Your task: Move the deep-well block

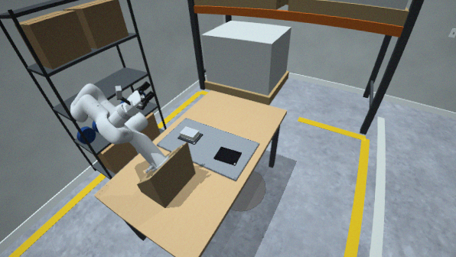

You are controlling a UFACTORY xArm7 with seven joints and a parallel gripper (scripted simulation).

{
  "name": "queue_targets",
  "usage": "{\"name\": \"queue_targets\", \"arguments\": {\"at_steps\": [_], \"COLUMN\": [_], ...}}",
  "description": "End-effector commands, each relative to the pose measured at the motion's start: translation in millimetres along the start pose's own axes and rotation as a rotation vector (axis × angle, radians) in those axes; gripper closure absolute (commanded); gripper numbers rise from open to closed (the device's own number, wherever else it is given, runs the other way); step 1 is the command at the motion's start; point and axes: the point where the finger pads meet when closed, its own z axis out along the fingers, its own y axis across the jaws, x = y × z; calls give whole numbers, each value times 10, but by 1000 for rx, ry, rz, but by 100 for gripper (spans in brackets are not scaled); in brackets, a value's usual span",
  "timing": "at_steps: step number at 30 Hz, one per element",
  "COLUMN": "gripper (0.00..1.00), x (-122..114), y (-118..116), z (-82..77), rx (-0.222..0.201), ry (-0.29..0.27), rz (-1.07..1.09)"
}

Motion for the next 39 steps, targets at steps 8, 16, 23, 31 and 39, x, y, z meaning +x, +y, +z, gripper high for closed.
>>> {"name": "queue_targets", "arguments": {"at_steps": [8, 16, 23, 31, 39], "gripper": [0, 0, 0, 0, 0], "x": [4, 4, -16, -58, -97], "y": [1, 1, 198, 459, 635], "z": [2, 2, 167, 390, 547], "rx": [0, 0, -67, -145, -199], "ry": [0, 0, -38, -93, -145], "rz": [-2, -2, -117, -261, -372]}}
